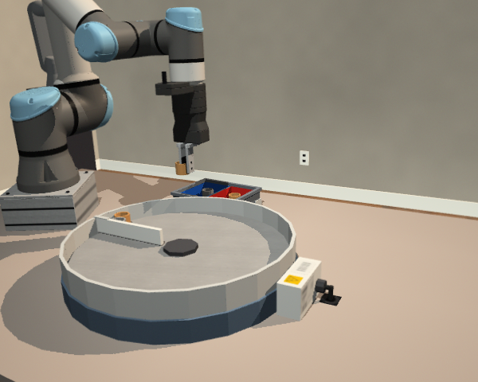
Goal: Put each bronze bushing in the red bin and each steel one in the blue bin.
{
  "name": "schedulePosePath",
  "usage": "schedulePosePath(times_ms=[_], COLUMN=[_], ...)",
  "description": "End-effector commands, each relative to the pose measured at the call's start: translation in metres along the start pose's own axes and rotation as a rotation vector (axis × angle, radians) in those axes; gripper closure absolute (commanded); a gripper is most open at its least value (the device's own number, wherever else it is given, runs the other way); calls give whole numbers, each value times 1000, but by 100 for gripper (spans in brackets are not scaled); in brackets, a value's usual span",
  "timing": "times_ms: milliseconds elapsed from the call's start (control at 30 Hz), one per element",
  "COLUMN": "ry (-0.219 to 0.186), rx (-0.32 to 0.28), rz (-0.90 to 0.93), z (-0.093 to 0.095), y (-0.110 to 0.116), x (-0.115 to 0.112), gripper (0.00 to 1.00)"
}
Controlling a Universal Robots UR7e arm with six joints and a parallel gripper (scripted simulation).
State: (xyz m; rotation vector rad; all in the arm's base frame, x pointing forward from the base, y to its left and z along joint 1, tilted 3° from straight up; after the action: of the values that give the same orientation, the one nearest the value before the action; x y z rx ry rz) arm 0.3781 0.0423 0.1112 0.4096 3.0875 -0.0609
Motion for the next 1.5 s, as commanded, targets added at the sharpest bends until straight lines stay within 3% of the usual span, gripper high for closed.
schedulePosePath(times_ms=[0, 133, 300, 500, 1200, 1467], ry=[0, 0, 0, 0, 0, 0], rx=[4, 4, 4, 4, 3, 3], rz=[3, 3, 3, 3, 3, 3], z=[0, 0, 0, 0, 0, 27], y=[42, 67, 67, 124, 124, 124], x=[1, 2, 2, 5, 5, 5], gripper=[100, 100, 100, 100, 100, 100])
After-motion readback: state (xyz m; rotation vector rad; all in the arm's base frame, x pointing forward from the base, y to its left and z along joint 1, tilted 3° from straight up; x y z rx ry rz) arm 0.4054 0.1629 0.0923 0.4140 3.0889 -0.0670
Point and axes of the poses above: the point where the finger pads meet when closed, its own z axis out along the fingers, its own x axis across the jaws, y = z × x, the point moved 4 cm from there along -z, back along the fingers, and after that the axes turned 10 degrees about z, right-handed, at the moved point
